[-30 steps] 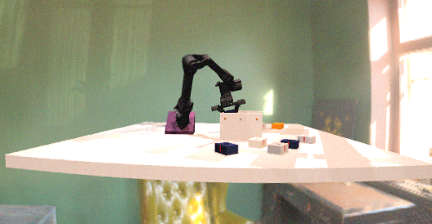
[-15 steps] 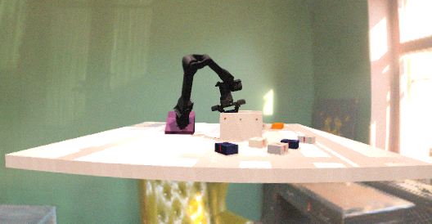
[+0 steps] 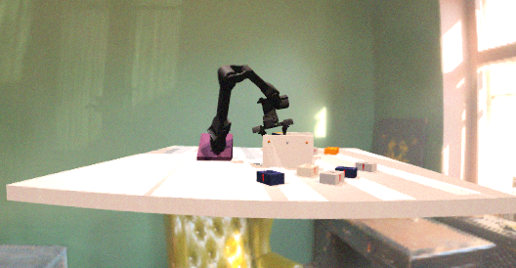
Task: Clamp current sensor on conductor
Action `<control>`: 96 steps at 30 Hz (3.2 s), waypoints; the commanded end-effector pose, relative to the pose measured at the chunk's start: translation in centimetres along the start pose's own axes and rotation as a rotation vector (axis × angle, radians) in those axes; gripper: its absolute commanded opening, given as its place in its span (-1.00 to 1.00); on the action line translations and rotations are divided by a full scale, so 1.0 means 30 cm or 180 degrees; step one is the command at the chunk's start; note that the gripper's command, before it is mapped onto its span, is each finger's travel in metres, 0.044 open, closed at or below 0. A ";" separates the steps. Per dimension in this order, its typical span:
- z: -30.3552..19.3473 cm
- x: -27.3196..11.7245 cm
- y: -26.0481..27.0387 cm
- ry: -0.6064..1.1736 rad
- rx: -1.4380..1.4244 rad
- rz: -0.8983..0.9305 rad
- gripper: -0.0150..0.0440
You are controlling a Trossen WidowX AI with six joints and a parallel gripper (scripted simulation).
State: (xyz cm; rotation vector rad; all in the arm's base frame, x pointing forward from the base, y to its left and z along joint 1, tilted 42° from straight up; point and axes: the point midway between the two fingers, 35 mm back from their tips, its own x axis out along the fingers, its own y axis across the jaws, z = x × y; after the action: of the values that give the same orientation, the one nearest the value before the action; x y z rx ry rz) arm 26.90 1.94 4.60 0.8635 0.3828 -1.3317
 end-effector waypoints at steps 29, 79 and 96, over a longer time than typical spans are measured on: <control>-0.001 -0.005 0.001 0.0003 -0.0006 0.0021 -0.49; -0.007 -0.014 -0.022 0.0019 0.0023 0.0489 0.40; -0.007 -0.014 -0.022 0.0019 0.0023 0.0489 0.40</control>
State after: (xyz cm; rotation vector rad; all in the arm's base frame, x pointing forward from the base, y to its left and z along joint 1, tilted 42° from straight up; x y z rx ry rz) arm 26.28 2.41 4.56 0.8858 0.3093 -1.1867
